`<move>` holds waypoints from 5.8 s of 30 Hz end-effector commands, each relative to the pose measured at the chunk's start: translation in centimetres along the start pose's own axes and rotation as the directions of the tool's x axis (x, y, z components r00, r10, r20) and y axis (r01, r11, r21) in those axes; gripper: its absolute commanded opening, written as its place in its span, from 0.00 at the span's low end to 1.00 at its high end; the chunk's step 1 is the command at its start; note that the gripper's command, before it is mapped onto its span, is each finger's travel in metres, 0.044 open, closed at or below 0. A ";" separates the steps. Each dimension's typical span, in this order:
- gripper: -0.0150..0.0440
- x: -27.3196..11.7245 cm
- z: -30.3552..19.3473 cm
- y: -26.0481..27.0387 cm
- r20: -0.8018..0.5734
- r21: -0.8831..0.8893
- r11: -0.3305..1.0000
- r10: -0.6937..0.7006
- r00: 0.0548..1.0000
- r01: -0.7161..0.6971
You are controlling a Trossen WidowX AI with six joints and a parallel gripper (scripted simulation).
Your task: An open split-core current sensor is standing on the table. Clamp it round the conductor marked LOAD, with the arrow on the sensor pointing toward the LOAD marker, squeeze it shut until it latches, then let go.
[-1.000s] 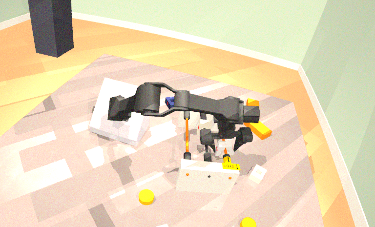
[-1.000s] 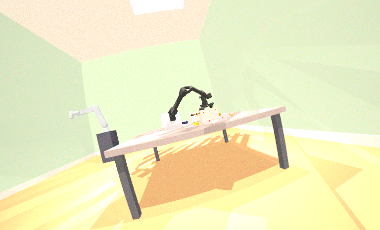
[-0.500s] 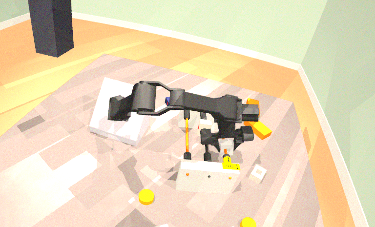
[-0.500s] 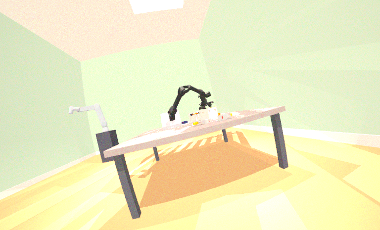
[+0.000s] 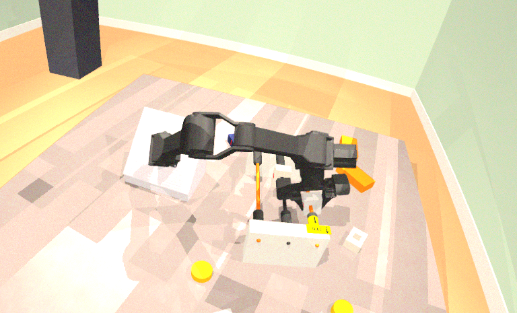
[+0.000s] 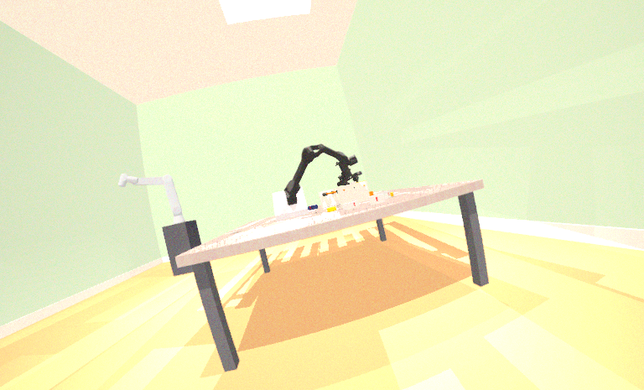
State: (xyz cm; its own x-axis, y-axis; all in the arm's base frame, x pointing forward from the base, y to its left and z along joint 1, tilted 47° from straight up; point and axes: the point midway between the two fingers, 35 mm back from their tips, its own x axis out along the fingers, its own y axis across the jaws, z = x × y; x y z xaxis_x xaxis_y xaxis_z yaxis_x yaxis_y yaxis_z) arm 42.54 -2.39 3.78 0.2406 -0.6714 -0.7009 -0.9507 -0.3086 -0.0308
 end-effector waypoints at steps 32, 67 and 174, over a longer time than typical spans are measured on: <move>0.55 0.0 0.0 0.0 0.000 -0.001 1.000 0.001 1.000 -0.001; 0.25 -0.1 -0.1 0.4 0.000 -0.001 0.991 0.134 0.991 -0.134; 0.25 0.1 0.1 0.4 0.004 -0.002 0.990 0.140 0.990 -0.140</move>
State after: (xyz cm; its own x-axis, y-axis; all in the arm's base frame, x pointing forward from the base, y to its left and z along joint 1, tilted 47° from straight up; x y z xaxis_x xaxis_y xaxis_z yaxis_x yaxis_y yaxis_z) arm 42.10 -2.51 3.61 0.1169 -0.7017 -0.7029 -0.9727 -0.2237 0.0616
